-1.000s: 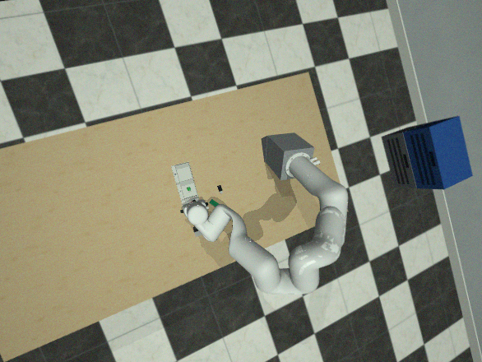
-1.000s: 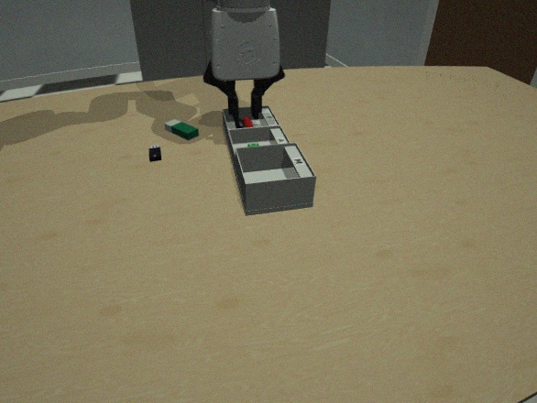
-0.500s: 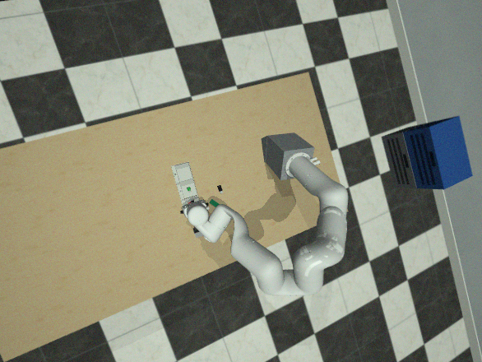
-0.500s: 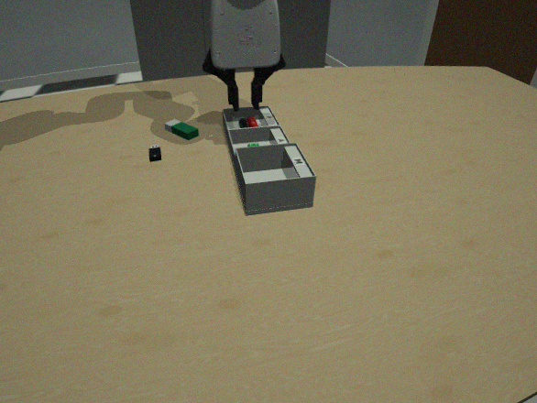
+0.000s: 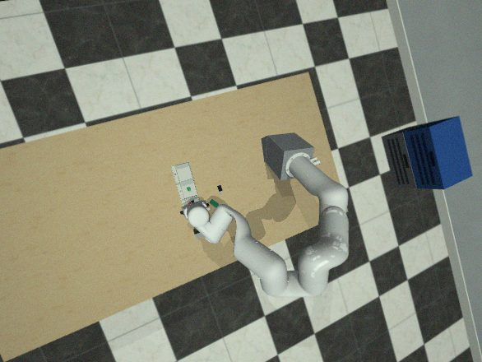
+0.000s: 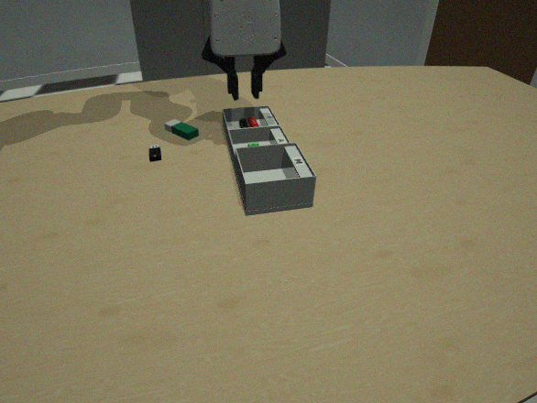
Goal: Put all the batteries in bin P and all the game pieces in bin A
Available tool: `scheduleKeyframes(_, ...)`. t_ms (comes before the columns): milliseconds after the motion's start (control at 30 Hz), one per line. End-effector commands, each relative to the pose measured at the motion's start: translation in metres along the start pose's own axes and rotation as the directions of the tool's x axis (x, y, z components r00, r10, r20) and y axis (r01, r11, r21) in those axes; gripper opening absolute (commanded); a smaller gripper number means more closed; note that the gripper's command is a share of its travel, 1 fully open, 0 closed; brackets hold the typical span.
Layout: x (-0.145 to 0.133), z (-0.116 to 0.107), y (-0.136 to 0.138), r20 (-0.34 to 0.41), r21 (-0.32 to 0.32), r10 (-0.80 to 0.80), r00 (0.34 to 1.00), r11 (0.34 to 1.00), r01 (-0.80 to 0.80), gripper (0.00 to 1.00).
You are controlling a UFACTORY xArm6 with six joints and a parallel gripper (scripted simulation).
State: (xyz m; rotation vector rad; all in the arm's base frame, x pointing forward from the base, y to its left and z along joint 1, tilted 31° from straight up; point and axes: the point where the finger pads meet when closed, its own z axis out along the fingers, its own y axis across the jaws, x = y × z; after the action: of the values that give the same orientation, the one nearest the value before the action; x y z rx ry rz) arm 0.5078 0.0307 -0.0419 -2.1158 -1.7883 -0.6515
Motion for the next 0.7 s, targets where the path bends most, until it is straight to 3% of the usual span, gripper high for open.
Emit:
scheduleKeyframes(0,0.0,-0.002,0.001,0.0,-0.003,0.0,1.0,1.0,0.0,0.28)
scheduleKeyframes(67,0.0,-0.002,0.001,0.0,-0.003,0.0,1.0,1.0,0.0,0.28)
scheduleKeyframes(100,0.0,-0.006,0.001,0.0,-0.003,0.0,1.0,1.0,0.0,1.0)
scheduleKeyframes(667,0.0,-0.066,0.001,0.0,-0.003,-0.001,1.0,1.0,0.001,1.0)
